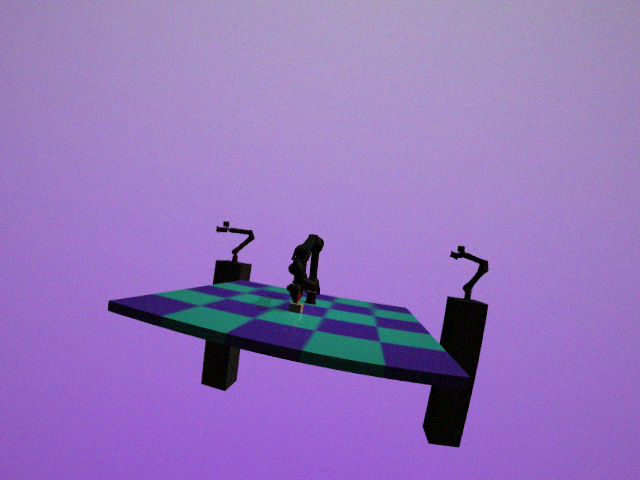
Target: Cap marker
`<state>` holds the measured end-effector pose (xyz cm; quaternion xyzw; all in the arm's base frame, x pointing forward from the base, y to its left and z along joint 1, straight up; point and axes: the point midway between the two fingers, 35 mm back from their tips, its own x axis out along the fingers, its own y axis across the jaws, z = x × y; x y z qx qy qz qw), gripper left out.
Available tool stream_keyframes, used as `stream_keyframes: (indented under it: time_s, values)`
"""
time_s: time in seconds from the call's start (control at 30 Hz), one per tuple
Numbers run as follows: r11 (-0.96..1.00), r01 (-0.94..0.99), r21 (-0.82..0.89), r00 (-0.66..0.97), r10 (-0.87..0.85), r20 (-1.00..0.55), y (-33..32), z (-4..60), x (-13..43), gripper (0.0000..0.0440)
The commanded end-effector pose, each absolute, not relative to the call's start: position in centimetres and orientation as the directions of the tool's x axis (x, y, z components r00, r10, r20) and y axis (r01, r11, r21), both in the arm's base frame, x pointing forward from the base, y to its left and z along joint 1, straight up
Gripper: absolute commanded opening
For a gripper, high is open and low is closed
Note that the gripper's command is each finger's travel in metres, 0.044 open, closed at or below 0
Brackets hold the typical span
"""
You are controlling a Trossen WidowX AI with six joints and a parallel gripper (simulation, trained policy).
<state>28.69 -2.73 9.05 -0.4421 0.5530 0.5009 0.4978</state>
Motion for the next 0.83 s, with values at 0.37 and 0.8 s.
stream_keyframes:
  time_s: [0.37, 0.8]
  values:
    - [0.105, -0.994, -0.035, 0.036, 0.012, -0.999, -2.5, 12.5, 29.6, 0.0440]
    - [0.092, -0.988, -0.122, 0.125, 0.019, -0.992, -2.4, 16.5, 29.8, 0.0434]
